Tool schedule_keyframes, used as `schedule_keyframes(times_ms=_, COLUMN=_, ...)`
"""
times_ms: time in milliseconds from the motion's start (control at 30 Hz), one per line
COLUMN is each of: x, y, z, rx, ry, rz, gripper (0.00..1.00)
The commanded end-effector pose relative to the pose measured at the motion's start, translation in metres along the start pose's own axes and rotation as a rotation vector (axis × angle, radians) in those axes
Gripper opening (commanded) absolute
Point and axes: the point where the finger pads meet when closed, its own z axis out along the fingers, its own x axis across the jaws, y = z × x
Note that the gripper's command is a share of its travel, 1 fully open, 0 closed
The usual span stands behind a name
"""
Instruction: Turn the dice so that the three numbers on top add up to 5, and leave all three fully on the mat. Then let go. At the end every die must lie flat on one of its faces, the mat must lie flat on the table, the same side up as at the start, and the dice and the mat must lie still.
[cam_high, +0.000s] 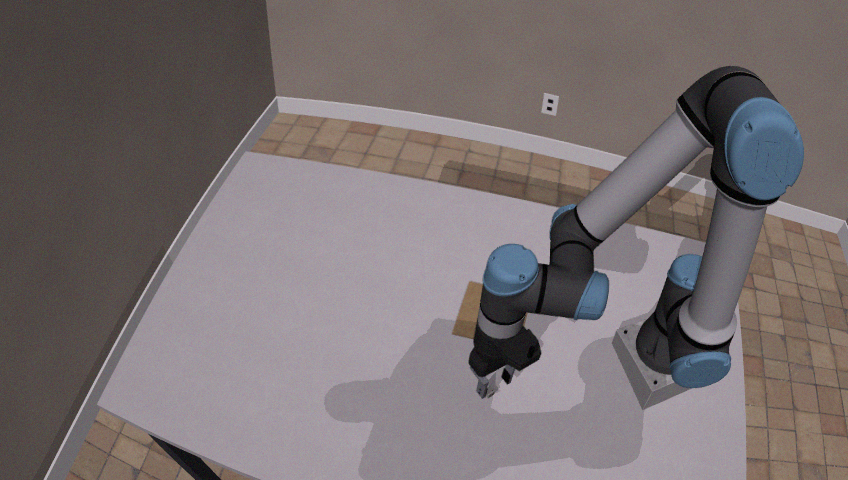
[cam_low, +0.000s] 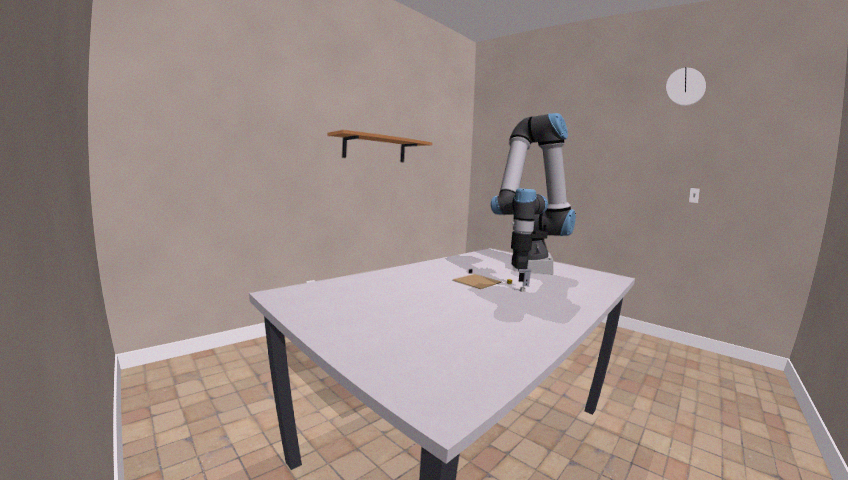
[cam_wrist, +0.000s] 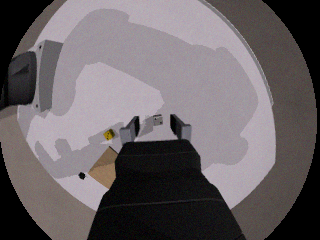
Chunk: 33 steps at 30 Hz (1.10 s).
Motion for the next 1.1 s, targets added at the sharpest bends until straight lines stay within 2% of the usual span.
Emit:
schedule_keyframes(times_ms=0, x=0.0, y=0.0, z=0.0, rx=-0.001, ry=0.001, rz=0.0, gripper=1.0)
schedule_keyframes(times_ms=167, x=0.0, y=0.0, z=-0.002, rx=-0.001, ry=0.001, rz=0.0, gripper=1.0)
schedule_keyframes(times_ms=333, x=0.0, y=0.0, z=-0.014, rx=-0.001, ry=0.001, rz=0.0, gripper=1.0)
schedule_keyframes(times_ms=533, x=0.0, y=0.0, z=-0.041, rx=-0.001, ry=0.001, rz=0.0, gripper=1.0)
schedule_keyframes(times_ms=600, x=0.0, y=0.0, z=-0.041, rx=-0.001, ry=0.001, rz=0.0, gripper=1.0)
schedule_keyframes(times_ms=867, x=0.0, y=0.0, z=-0.088, rx=-0.001, ry=0.001, rz=0.0, gripper=1.0)
schedule_keyframes(times_ms=1067, x=0.0, y=0.0, z=-0.109, rx=-0.001, ry=0.001, rz=0.0, gripper=1.0)
